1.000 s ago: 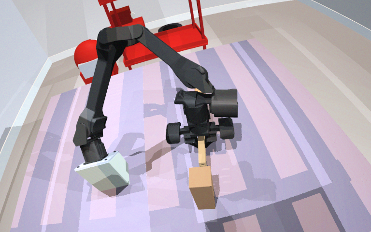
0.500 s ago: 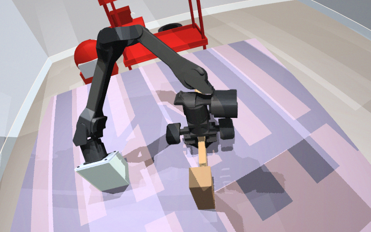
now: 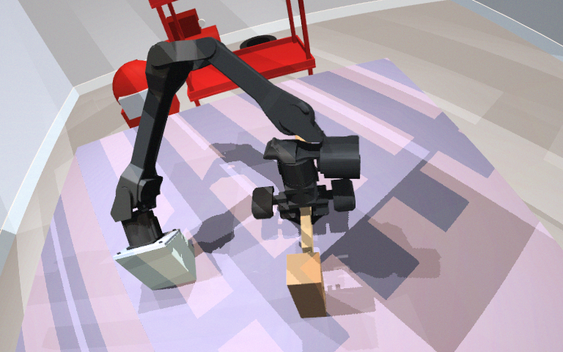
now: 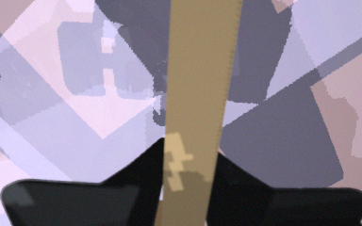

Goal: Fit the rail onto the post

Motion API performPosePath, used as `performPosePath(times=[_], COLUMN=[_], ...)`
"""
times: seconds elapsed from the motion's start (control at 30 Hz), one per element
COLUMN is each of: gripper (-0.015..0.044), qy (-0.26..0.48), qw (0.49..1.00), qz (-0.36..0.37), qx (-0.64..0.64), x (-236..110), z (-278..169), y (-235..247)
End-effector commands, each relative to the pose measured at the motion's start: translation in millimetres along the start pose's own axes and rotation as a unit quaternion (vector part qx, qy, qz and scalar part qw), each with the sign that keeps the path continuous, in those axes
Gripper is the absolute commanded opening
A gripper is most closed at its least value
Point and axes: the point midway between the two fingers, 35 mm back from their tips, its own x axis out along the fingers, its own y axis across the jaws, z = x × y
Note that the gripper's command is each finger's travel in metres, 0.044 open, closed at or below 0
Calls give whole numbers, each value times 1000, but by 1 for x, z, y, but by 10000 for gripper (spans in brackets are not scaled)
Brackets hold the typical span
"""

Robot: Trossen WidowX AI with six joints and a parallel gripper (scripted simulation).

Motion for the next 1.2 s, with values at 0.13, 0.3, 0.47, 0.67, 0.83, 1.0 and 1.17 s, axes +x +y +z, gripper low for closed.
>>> performPosePath(times=[0.13, 0.3, 0.47, 0.67, 0.83, 1.0, 1.17], gripper=[0, 0, 0, 0, 0, 0, 0], qy=[-3, -3, -3, -3, -3, -3, -3], qw=[1000, 1000, 1000, 1000, 1000, 1000, 1000], qz=[-2, -2, -2, -2, -2, -2, -2], qx=[2, 2, 2, 2, 2, 2, 2], x=[-1, -1, 0, 0, 0, -1, -1], z=[1, 1, 0, -2, -1, 0, 2], y=[0, 0, 0, 1, 1, 1, 1])
